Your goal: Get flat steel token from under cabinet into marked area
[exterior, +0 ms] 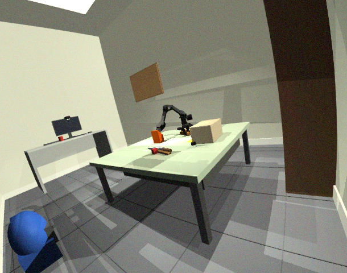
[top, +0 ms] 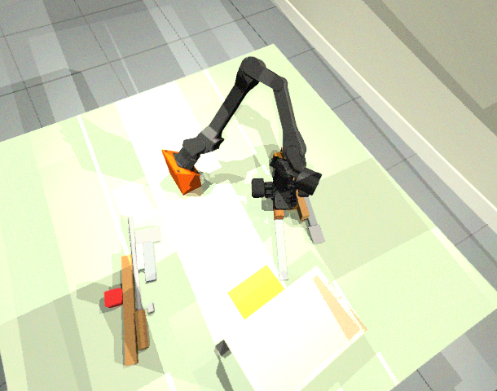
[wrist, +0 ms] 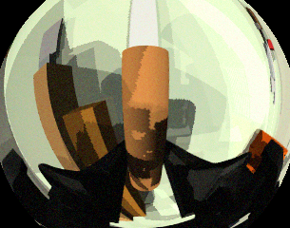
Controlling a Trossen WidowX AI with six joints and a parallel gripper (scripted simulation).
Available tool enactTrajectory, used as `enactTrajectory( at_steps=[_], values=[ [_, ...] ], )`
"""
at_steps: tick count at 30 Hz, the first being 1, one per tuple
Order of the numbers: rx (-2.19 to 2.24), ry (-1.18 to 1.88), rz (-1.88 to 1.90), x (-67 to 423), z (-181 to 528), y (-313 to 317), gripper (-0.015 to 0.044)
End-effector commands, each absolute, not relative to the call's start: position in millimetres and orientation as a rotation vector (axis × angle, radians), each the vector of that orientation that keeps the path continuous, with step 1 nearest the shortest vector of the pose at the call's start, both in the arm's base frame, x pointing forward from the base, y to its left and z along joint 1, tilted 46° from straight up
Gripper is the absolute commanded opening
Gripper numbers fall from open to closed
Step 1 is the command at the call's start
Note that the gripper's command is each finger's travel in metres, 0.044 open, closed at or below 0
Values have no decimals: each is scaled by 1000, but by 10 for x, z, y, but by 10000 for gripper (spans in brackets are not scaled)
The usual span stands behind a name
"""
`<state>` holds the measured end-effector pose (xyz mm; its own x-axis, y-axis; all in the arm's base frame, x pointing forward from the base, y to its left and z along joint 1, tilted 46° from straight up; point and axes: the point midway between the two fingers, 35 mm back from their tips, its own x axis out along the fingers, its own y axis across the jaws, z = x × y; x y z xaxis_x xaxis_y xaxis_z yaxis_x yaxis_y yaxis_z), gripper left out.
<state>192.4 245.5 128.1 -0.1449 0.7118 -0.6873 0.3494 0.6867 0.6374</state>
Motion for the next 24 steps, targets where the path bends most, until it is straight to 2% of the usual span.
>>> enactTrajectory(
  at_steps=[1, 5, 8, 24],
  values=[
    [853, 1750, 392, 1924, 1281, 2455, 200],
    [852, 1749, 392, 1926, 1281, 2454, 200],
    [856, 1747, 393, 1926, 1279, 2452, 270],
    [858, 1748, 392, 1890, 1255, 2486, 270]
  ],
)
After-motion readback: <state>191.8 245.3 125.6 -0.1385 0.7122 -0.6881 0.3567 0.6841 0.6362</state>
